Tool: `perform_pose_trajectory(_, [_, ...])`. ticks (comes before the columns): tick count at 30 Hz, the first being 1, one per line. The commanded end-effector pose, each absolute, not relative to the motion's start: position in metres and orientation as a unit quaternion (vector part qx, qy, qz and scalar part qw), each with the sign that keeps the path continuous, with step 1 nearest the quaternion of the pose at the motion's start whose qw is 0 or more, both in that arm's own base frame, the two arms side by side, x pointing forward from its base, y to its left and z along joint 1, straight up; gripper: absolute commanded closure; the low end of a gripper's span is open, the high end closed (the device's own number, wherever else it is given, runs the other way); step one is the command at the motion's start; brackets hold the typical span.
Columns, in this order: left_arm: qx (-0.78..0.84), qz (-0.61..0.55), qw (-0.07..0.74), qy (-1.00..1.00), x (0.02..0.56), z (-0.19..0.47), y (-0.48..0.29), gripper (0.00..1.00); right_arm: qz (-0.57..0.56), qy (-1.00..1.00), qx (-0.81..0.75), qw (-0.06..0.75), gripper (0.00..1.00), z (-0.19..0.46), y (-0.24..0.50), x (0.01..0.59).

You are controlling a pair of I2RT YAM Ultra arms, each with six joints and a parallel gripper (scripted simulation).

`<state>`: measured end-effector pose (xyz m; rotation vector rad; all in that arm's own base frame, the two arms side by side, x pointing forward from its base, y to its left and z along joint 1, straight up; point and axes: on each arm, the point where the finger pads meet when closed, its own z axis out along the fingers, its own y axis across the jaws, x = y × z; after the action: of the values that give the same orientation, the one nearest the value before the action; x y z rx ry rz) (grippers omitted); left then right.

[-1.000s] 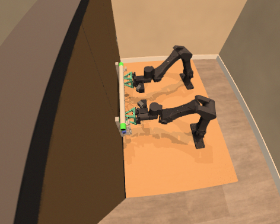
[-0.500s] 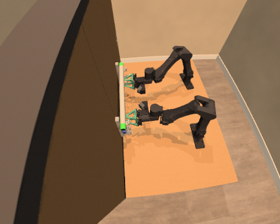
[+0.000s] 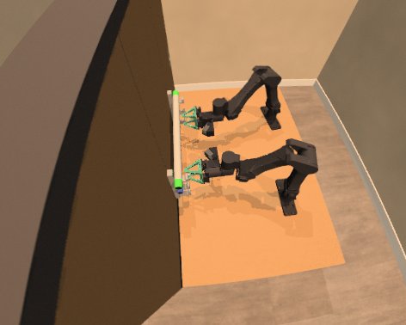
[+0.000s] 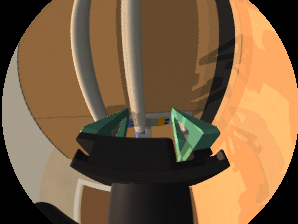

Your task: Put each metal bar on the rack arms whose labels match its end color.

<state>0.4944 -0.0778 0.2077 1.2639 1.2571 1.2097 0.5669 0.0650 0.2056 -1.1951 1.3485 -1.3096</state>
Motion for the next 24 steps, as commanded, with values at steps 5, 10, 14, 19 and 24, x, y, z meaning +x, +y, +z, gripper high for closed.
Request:
perform_pose_trajectory(5, [0.496,0.504,0.497,0.503,0.481,0.231,-0.081,0.30,-0.537,0.535,-0.460,0.462,0.31,0.231,0.068,0.553])
perform_pose_trajectory(10, [0.496,0.504,0.497,0.503,0.476,0.231,-0.081,0.30,-0.537,0.535,-0.460,0.462,0.31,0.231,0.068,0.548])
perform_pose_trajectory(14, [0.496,0.504,0.497,0.503,0.471,0.231,-0.082,0.30,-0.537,0.535,-0.460,0.462,0.31,0.231,0.069,0.543])
perform_pose_trajectory(19, [0.496,0.504,0.497,0.503,0.465,0.231,-0.082,0.30,-0.537,0.535,-0.460,0.462,0.31,0.231,0.070,0.537])
perform_pose_trajectory(24, [0.496,0.504,0.497,0.503,0.461,0.231,-0.082,0.30,-0.537,0.535,-0.460,0.462,0.31,0.231,0.071,0.534])
